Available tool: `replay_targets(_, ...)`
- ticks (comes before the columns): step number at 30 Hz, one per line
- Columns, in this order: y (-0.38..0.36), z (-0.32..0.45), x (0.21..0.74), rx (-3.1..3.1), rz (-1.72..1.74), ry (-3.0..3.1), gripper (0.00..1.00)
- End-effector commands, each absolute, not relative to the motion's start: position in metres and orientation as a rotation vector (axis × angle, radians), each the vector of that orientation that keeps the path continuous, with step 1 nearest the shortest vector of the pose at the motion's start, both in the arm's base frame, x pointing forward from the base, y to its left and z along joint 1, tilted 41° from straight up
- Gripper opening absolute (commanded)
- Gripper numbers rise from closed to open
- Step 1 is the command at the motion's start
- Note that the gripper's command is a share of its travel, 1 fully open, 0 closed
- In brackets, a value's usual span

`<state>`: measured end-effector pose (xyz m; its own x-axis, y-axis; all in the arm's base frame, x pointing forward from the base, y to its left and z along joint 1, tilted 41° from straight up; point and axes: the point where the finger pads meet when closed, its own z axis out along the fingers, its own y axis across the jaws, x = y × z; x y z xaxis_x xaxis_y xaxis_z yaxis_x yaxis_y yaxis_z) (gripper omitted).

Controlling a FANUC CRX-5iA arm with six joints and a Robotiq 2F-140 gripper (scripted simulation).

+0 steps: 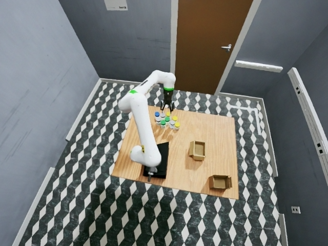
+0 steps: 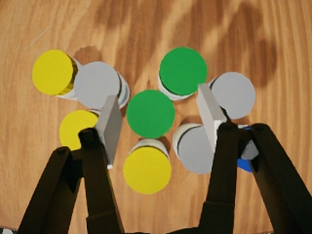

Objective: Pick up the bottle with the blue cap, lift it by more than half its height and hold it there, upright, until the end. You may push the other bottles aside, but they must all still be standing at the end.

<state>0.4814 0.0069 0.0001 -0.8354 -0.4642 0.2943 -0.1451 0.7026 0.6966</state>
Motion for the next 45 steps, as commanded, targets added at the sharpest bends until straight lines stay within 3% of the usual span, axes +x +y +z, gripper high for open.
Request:
replay_targets(1, 0.006, 0.001, 0.482, 0.469, -0.950, -2.459, 0.51)
replay_targets(6, 0.006, 0.001, 0.482, 0.469, -0.950, -2.459, 0.51)
replay_targets(16, 0.017, 0.001, 0.556, 0.432, -0.951, -2.454, 0.51)
replay_targets(24, 0.017, 0.001, 0.554, 0.436, -0.948, -2.464, 0.51)
replay_targets(33, 0.025, 0.001, 0.614, 0.429, -0.953, -2.446, 0.51)
replay_targets(45, 0.024, 0.001, 0.604, 0.431, -0.948, -2.469, 0.51)
